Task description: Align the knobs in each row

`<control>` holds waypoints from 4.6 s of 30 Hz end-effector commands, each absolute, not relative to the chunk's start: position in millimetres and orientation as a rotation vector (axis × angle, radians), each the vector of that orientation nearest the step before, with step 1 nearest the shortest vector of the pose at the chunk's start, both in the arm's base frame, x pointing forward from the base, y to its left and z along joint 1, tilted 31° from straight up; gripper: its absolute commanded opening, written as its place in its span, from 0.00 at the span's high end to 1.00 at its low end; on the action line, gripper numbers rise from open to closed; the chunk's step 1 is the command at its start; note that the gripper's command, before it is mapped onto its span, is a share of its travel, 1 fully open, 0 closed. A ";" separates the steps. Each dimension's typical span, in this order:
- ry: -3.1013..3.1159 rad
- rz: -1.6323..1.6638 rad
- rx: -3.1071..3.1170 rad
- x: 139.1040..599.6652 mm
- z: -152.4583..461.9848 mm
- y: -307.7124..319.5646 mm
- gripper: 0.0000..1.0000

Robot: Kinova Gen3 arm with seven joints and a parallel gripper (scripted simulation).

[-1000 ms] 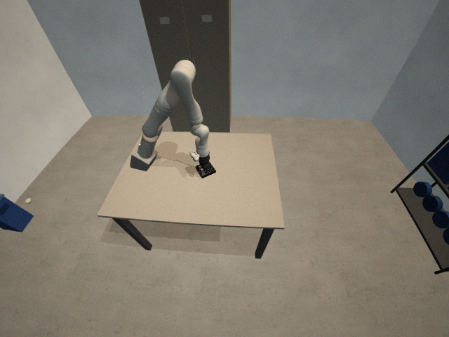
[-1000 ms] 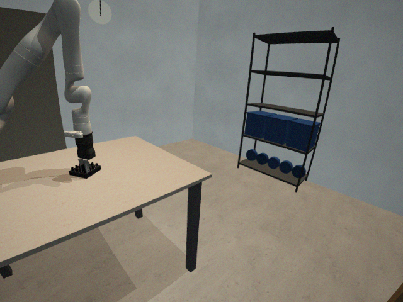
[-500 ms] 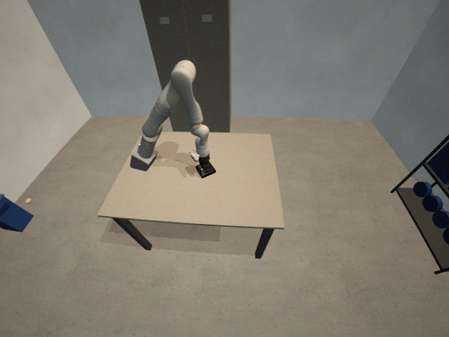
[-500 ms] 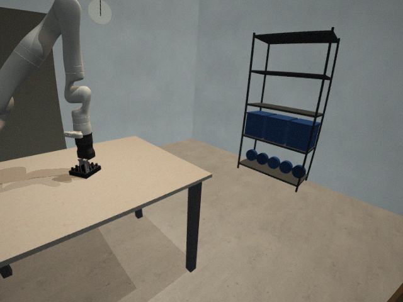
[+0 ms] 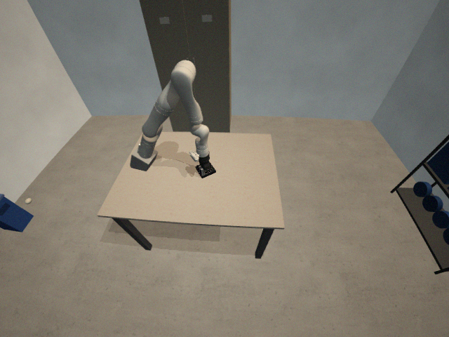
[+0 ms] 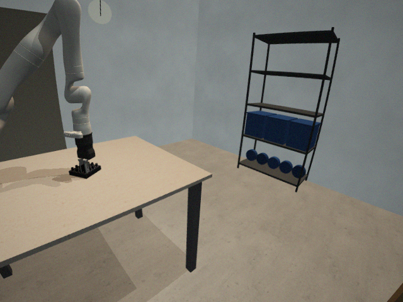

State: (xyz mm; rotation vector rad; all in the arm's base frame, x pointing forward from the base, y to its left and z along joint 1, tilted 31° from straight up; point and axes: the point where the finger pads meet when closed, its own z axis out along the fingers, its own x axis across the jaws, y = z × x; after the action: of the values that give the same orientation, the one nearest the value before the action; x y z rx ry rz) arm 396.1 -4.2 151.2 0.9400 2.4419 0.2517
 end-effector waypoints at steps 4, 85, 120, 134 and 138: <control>2.441 0.252 0.939 396.3 151.7 -4.2 0.54; 2.340 0.326 1.202 396.3 151.7 -4.2 0.70; 1.969 0.505 1.832 396.3 151.7 -4.2 0.70; 1.754 0.577 2.084 396.3 151.7 -4.2 0.70; 1.679 0.599 2.160 396.3 151.7 -4.2 0.70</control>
State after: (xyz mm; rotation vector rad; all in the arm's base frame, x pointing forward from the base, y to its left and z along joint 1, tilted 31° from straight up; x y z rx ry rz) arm 395.9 -3.9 151.1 2.1420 1.7018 0.5918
